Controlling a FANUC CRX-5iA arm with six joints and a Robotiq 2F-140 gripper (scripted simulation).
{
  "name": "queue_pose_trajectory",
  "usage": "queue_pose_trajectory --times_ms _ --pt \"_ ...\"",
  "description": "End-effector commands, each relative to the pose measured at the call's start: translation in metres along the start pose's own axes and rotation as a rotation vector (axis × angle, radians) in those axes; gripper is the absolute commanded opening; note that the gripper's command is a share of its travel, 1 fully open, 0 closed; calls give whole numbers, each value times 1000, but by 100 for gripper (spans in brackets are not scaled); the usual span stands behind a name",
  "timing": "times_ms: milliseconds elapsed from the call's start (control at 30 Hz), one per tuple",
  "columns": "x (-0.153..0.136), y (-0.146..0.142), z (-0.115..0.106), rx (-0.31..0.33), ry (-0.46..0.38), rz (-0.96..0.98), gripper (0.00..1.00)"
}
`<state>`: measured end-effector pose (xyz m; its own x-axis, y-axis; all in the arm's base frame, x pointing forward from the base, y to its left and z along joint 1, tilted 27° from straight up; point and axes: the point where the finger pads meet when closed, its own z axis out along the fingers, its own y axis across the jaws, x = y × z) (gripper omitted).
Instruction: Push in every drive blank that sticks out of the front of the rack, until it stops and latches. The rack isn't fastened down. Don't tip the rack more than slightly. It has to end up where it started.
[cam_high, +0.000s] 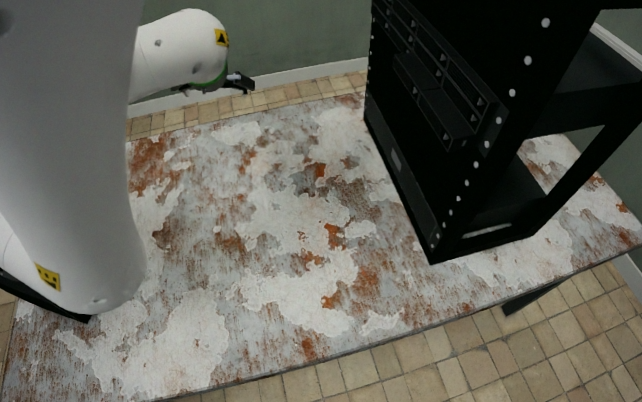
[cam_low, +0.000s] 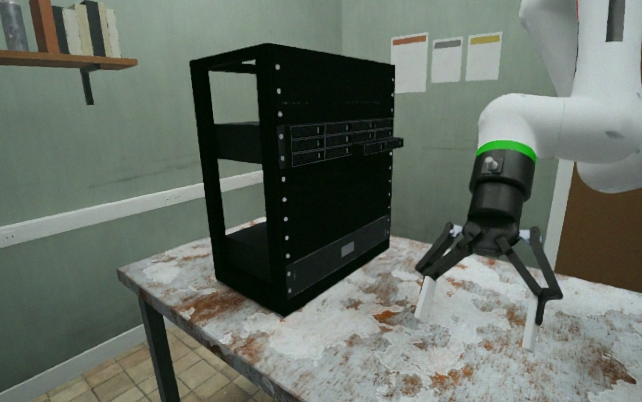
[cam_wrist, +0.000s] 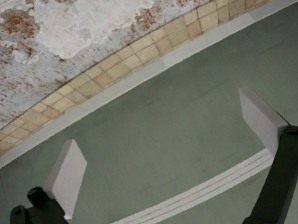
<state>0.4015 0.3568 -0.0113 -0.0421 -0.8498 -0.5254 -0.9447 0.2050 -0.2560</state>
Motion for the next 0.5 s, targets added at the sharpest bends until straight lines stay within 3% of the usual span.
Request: queue_pose_trajectory --times_ms 0,467 --pt "-20 -2 -7 9 -89 102 100" --pt "-83 -35 -52 34 -394 452 100"
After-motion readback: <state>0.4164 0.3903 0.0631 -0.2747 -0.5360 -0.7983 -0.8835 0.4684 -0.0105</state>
